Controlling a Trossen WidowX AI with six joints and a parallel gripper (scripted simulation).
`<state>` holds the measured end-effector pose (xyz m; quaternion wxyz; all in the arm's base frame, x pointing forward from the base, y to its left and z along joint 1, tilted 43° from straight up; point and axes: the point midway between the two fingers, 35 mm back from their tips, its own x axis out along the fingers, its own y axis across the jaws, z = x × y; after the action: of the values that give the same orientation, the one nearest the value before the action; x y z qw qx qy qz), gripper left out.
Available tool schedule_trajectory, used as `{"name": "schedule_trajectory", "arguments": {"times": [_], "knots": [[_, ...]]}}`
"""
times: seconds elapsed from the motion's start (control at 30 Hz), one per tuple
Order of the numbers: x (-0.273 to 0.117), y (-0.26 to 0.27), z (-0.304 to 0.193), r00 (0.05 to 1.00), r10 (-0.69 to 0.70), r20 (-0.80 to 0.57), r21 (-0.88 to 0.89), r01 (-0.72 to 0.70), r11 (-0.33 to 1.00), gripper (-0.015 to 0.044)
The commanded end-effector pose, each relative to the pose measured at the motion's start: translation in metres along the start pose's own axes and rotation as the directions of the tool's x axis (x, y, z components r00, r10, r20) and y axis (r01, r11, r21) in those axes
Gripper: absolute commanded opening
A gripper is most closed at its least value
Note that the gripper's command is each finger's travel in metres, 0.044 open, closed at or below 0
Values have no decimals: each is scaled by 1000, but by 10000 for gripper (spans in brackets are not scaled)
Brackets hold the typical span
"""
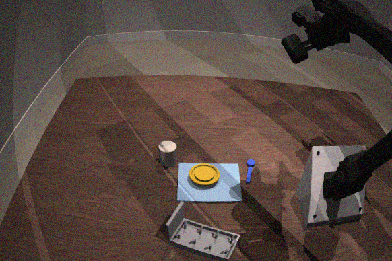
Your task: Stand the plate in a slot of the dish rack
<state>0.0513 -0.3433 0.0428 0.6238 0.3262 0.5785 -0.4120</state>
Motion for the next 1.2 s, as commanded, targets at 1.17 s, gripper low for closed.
{"name": "schedule_trajectory", "arguments": {"times": [1.17], "knots": [[1, 257, -17, 719, 382, -581, -594, -695, 405, 400]]}}
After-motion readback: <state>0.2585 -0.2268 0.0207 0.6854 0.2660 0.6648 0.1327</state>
